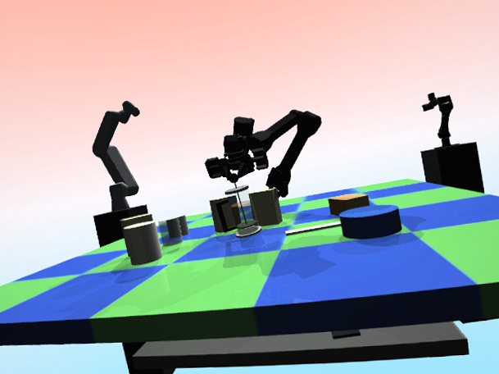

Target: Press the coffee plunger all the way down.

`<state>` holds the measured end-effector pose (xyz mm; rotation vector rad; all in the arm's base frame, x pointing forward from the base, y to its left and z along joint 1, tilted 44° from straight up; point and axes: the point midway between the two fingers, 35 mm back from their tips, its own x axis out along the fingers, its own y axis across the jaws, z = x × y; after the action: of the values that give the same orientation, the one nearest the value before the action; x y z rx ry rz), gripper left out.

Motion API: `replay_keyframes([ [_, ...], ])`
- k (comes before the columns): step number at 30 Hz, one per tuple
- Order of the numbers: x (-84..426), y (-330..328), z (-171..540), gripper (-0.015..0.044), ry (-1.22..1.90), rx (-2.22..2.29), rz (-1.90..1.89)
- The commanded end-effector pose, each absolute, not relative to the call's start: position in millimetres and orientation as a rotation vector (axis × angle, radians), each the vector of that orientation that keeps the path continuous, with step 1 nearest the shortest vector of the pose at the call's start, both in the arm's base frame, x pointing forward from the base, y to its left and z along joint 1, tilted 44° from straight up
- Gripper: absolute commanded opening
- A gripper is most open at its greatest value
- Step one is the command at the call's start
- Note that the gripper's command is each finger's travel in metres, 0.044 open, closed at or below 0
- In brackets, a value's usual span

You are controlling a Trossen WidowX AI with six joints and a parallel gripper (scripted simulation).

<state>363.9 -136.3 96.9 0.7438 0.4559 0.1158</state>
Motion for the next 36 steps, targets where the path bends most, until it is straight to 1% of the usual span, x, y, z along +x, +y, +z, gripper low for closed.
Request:
replay_keyframes([
  [1, 364.4, -133.1, 93.6, 0.0113, 0.47, 0.751, 0.122],
  [15, 364.1, -136.3, 96.7, 0.0113, 0.457, 0.745, 0.116],
  [27, 364.1, -136.3, 96.7, 0.0428, 0.457, 0.745, 0.116],
  [28, 364.1, -136.3, 96.7, 0.044, 0.457, 0.745, 0.116],
  [32, 363.3, -140.5, 101.0, 0.044, 0.46, 0.744, 0.116],
  [36, 355.4, -163.4, 129.2, 0.044, 0.469, 0.742, 0.115],
])
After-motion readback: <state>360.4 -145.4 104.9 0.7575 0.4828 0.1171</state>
